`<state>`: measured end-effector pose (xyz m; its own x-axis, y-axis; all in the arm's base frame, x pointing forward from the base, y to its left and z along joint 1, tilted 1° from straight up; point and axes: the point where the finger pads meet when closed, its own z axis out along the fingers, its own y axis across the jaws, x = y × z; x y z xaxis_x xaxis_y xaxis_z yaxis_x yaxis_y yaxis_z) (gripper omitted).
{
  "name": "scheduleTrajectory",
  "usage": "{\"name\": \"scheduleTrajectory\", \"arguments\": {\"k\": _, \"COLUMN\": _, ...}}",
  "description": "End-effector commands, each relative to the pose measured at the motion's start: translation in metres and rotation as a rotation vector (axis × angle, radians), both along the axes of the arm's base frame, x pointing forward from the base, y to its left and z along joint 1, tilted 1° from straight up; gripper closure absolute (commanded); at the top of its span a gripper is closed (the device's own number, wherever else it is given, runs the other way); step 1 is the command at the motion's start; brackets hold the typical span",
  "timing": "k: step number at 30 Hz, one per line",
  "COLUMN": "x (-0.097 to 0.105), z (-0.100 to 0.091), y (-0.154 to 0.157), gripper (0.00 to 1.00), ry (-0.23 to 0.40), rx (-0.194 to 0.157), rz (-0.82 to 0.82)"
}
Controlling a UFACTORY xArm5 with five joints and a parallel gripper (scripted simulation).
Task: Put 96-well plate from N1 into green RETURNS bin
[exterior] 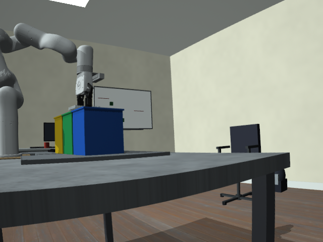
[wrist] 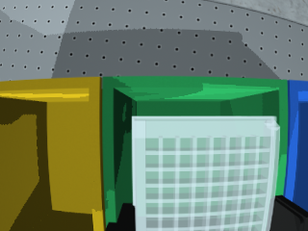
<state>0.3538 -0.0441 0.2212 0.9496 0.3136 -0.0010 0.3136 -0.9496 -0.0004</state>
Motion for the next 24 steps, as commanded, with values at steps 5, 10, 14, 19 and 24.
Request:
{"name": "scheduleTrajectory", "arguments": {"k": 5, "x": 0.0010, "z": 0.0003, "y": -0.0001, "gripper": 1.00, "ry": -0.004, "rx": 0.000, "rz": 0.000}}
{"name": "scheduleTrajectory", "arguments": {"k": 10, "x": 0.0009, "z": -0.0005, "y": -0.0002, "gripper": 1.00, "ry": -0.004, "rx": 0.000, "rz": 0.000}}
{"name": "scheduleTrajectory", "arguments": {"k": 14, "x": 0.0009, "z": -0.0012, "y": -0.0002, "gripper": 1.00, "ry": -0.004, "rx": 0.000, "rz": 0.000}}
{"name": "scheduleTrajectory", "arguments": {"k": 19, "x": 0.0009, "z": -0.0018, "y": -0.0002, "gripper": 1.00, "ry": -0.004, "rx": 0.000, "rz": 0.000}}
{"name": "scheduleTrajectory", "arguments": {"k": 24, "x": 0.0009, "z": -0.0025, "y": -0.0002, "gripper": 1.00, "ry": -0.004, "rx": 0.000, "rz": 0.000}}
